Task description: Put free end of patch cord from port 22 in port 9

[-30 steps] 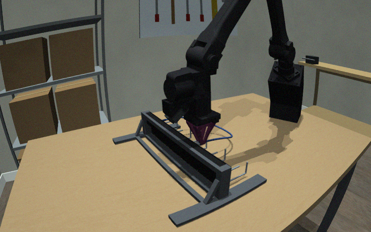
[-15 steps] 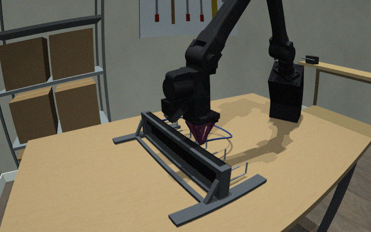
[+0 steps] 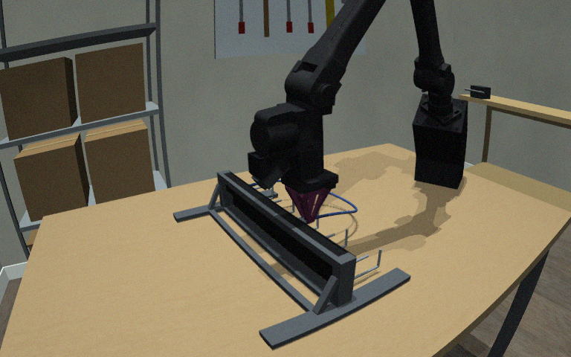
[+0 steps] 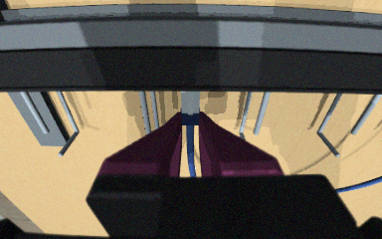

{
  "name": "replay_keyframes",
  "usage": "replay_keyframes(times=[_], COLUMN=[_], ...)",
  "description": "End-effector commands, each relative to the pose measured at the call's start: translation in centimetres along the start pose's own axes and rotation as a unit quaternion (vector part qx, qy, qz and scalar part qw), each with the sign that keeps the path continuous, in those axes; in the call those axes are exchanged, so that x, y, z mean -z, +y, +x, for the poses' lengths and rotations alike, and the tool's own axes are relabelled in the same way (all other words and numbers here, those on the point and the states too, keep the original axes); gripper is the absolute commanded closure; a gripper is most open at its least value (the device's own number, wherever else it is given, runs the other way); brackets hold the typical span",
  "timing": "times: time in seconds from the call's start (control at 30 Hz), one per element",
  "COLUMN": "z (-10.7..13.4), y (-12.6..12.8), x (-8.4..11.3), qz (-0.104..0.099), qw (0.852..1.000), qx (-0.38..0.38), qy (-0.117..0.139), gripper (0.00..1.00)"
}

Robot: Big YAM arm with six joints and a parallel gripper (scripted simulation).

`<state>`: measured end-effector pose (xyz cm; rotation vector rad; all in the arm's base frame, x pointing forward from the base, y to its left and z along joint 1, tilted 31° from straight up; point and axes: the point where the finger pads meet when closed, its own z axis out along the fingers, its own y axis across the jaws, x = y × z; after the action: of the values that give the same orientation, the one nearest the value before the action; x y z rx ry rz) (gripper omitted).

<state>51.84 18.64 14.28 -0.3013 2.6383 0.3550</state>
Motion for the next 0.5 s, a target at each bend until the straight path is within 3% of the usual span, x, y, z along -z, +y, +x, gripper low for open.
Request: replay_keyframes(times=[0.0, 0.47], z=[-2.44, -2.38], y=[-0.01, -0.16], x=[0.96, 0.91], qz=[-0.001, 0.0], qw=[1.0, 1.0], qx=[0.004, 0.003], qy=[-0.017, -0.016], gripper=[1.0, 1.0])
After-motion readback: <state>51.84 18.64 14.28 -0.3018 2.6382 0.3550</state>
